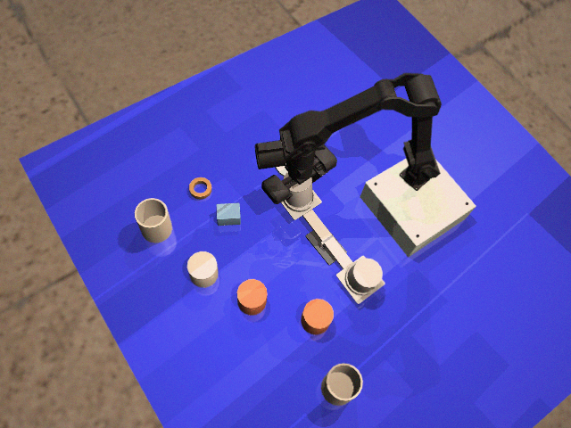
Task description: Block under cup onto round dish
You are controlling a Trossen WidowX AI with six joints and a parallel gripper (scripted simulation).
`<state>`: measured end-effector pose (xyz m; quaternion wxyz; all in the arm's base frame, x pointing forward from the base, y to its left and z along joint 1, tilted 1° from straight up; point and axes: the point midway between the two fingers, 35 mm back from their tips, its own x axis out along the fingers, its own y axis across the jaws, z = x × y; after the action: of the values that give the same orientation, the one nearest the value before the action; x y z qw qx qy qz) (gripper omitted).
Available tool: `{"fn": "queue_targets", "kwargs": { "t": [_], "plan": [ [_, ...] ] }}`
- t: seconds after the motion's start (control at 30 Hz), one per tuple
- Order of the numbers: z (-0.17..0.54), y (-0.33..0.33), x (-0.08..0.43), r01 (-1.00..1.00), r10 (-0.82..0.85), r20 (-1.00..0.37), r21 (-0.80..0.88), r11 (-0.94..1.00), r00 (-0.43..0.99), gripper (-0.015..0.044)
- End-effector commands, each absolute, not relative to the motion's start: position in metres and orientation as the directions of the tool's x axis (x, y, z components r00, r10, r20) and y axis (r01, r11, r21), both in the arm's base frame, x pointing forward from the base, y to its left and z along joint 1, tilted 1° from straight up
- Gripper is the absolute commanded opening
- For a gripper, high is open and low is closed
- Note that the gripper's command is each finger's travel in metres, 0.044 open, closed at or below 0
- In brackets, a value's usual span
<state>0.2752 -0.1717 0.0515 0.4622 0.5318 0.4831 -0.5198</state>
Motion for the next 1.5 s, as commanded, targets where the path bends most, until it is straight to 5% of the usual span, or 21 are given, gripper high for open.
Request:
{"fn": "queue_targets", "kwargs": {
  "t": [0.0,1.47],
  "plan": [
    [0.062,-0.179,0.279,0.994,0.006,-1.0,0.009,-0.113,0.01,0.0],
    [0.118,-0.177,0.274,0.994,0.006,-1.0,0.009,-0.113,0.01,0.0]
  ]
}}
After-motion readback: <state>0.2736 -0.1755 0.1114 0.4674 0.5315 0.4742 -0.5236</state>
